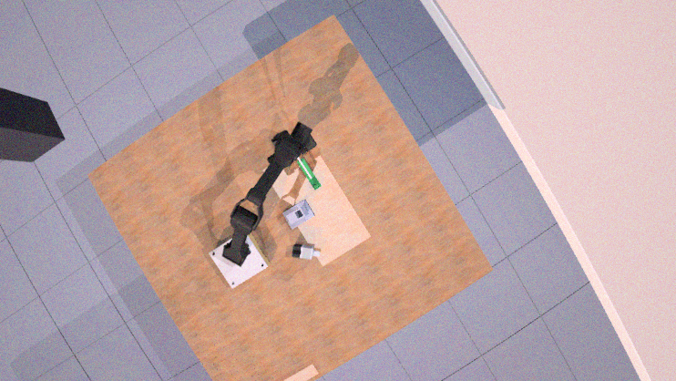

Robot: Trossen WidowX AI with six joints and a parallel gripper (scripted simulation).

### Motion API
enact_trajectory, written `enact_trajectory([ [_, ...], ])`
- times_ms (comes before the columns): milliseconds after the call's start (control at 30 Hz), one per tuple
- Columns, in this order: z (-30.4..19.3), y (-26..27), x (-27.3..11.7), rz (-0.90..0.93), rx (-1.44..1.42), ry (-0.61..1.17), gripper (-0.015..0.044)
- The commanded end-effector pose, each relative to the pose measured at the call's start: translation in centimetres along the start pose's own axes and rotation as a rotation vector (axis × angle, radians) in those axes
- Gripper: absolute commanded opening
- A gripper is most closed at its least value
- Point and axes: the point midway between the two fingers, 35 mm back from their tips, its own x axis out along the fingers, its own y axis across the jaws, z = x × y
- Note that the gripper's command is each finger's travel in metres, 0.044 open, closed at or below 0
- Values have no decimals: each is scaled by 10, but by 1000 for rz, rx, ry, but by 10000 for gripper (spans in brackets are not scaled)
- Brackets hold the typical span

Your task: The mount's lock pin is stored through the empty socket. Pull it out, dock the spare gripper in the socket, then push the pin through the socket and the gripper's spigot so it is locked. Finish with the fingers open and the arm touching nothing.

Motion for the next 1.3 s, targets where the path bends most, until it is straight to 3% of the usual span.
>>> enact_trajectory([
  [0,2,0,-11,0,0,0,200],
  [300,5,1,-33,3,-2,1,200],
  [467,3,1,-25,3,-3,1,331],
  [667,-44,-2,-84,-15,-2,38,180],
  [1033,-51,-1,-90,-17,-2,43,180],
  [1267,-60,-2,-32,-17,-2,44,180],
])
